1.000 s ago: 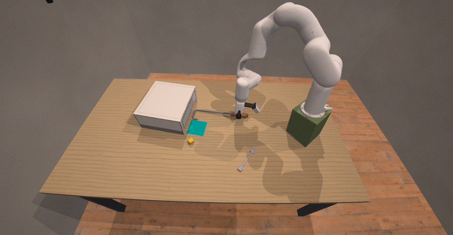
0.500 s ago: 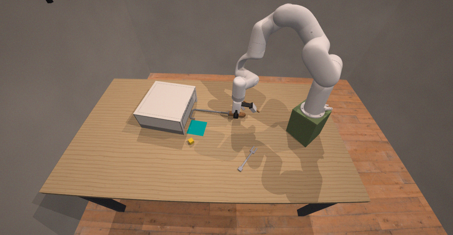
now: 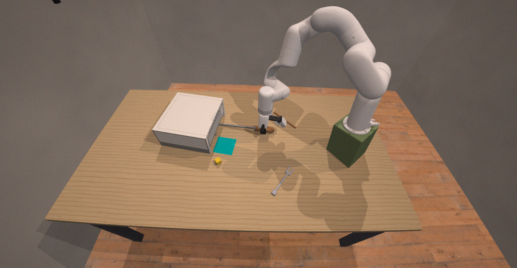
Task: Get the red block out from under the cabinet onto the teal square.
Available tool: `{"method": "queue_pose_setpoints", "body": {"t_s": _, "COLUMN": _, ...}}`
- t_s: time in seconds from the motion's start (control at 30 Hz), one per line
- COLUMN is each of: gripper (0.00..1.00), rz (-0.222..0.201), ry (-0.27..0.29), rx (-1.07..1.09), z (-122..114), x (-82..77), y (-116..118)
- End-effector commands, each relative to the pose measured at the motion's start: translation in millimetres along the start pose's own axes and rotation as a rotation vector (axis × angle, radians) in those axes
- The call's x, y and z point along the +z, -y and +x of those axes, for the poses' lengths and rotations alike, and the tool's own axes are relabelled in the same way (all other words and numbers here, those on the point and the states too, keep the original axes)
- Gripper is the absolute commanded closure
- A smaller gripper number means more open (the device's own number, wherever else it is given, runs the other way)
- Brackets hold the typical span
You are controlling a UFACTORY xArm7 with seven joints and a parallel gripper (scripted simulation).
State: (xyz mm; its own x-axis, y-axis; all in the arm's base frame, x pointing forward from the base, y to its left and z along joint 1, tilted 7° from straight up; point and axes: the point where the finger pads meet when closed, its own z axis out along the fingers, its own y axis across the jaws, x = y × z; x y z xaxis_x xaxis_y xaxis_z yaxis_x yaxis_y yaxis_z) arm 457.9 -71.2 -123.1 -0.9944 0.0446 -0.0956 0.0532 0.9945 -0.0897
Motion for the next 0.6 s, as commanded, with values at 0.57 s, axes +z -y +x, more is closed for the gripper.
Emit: {"method": "queue_pose_setpoints", "body": {"t_s": 0.57, "gripper": 1.00, "rz": -0.001, "ry": 0.000, "rx": -0.001, "z": -76.8, "x": -0.6, "y": 1.1}}
